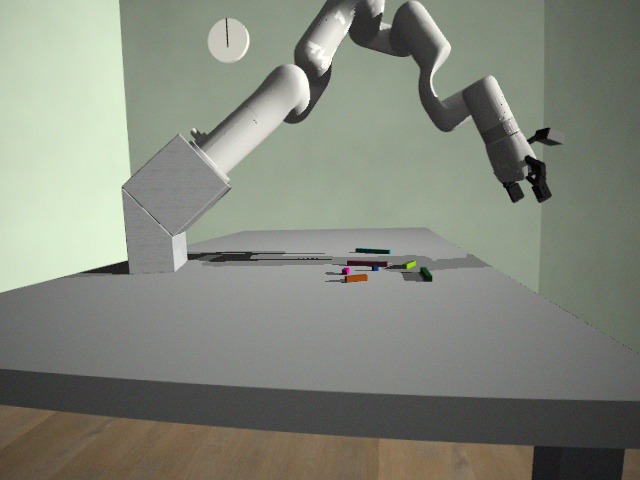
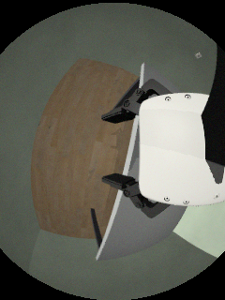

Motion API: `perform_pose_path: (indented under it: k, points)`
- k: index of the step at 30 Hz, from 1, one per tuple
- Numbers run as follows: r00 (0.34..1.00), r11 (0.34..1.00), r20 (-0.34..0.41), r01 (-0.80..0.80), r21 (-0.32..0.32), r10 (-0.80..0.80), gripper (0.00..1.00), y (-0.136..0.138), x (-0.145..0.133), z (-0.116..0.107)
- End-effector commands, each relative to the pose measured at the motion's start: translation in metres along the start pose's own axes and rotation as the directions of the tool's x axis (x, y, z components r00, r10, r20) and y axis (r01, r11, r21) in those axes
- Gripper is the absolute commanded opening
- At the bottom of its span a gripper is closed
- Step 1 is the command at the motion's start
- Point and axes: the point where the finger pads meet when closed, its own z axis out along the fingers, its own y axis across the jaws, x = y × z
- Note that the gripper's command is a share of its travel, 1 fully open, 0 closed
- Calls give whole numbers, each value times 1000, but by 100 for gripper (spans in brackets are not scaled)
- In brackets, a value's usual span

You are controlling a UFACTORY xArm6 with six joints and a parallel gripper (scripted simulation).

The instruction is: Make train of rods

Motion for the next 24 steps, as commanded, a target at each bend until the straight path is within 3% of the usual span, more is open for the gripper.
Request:
perform_pose_path:
  k: [1, 8, 9, 13, 15, 16, 24]
  points:
    - [999, 999, -20, -36, -39, 36, 100, 34, -4, -27]
    - [997, 994, -42, -75, -83, 71, 100, 65, -10, -54]
    - [994, 991, -24, -104, -89, 102, 100, 72, -26, -56]
    - [989, 984, 8, -149, -95, 150, 100, 77, -53, -56]
    - [989, 984, 8, -149, -95, 150, 100, 77, -53, -56]
    - [981, 978, 33, -185, -101, 189, 100, 81, -75, -56]
    - [953, 953, 92, -277, -122, 288, 100, 89, -130, -60]
